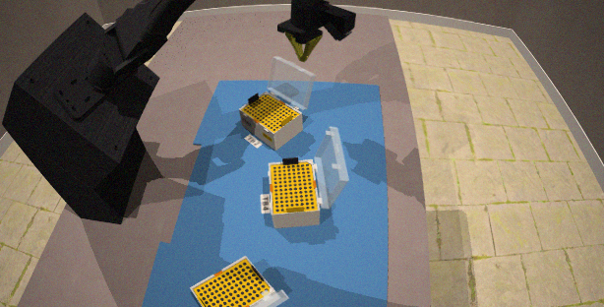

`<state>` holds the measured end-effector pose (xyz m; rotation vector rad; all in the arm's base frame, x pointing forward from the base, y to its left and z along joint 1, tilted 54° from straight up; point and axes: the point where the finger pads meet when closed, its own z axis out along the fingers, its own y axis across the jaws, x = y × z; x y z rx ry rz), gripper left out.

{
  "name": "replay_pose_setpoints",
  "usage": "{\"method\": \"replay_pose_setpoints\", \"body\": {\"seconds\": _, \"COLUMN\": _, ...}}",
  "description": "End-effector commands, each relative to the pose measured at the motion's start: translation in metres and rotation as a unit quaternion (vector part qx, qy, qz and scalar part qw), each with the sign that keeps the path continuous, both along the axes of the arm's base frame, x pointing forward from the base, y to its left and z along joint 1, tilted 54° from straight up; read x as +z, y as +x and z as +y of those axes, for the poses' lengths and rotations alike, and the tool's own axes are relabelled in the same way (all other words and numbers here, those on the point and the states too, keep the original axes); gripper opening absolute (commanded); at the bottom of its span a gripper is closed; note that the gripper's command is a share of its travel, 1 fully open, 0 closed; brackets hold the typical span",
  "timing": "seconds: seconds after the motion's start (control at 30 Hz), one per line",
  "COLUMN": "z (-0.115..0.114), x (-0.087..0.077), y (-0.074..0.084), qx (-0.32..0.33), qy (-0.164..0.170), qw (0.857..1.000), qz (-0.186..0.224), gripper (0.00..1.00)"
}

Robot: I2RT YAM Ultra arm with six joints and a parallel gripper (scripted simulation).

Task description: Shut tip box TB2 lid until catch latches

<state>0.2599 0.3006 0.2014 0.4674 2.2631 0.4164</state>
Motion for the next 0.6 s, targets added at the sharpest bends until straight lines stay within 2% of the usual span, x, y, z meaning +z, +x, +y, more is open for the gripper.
{"method": "replay_pose_setpoints", "body": {"seconds": 0.0, "z": 0.015, "x": 0.011, "y": -0.005, "qx": -0.015, "qy": 0.027, "qw": 0.999, "qz": -0.015, "gripper": 0.00}}
{"method": "replay_pose_setpoints", "body": {"seconds": 0.07, "z": 0.015, "x": 0.011, "y": -0.005, "qx": -0.015, "qy": 0.027, "qw": 0.999, "qz": -0.015, "gripper": 0.00}}
{"method": "replay_pose_setpoints", "body": {"seconds": 0.17, "z": 0.028, "x": 0.013, "y": -0.013, "qx": -0.017, "qy": 0.065, "qw": 0.997, "qz": -0.027, "gripper": 0.00}}
{"method": "replay_pose_setpoints", "body": {"seconds": 0.27, "z": 0.039, "x": 0.016, "y": -0.020, "qx": -0.017, "qy": 0.066, "qw": 0.997, "qz": -0.027, "gripper": 0.00}}
{"method": "replay_pose_setpoints", "body": {"seconds": 0.57, "z": 0.039, "x": 0.016, "y": -0.020, "qx": -0.017, "qy": 0.066, "qw": 0.997, "qz": -0.027, "gripper": 0.00}}
